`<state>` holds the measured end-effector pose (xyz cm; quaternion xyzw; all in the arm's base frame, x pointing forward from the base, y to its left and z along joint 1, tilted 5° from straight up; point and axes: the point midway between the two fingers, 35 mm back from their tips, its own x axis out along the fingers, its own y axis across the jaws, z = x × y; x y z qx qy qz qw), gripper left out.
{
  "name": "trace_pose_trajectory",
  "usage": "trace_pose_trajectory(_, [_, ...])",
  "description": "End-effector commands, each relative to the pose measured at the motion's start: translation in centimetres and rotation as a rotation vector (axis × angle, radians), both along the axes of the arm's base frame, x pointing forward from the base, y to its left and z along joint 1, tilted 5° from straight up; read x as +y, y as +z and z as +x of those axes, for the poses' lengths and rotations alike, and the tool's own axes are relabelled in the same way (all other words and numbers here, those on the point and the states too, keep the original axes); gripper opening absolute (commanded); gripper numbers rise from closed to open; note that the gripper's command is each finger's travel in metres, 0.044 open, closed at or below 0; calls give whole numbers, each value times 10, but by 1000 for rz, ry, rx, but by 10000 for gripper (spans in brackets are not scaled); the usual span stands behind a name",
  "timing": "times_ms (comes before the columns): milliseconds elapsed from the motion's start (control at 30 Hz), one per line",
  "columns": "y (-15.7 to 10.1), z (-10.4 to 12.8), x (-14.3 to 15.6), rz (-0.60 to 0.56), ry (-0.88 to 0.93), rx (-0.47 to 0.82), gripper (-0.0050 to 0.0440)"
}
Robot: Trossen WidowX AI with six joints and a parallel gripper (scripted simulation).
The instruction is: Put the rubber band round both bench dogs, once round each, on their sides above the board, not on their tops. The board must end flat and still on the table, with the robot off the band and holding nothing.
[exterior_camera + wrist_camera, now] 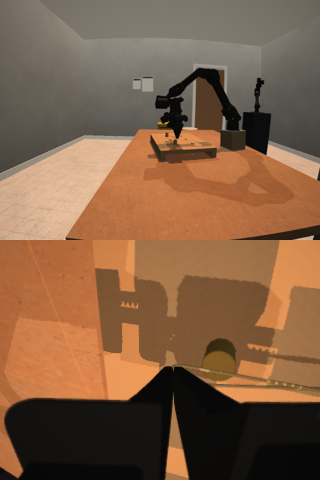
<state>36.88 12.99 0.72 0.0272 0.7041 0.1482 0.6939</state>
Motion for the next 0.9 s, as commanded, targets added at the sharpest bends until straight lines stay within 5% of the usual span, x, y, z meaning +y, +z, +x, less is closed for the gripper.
trace_pose_trajectory(0, [12, 2, 9, 22, 15, -29, -50])
trace_pose_trajectory(867, [9, 2, 10, 2, 14, -28, -50])
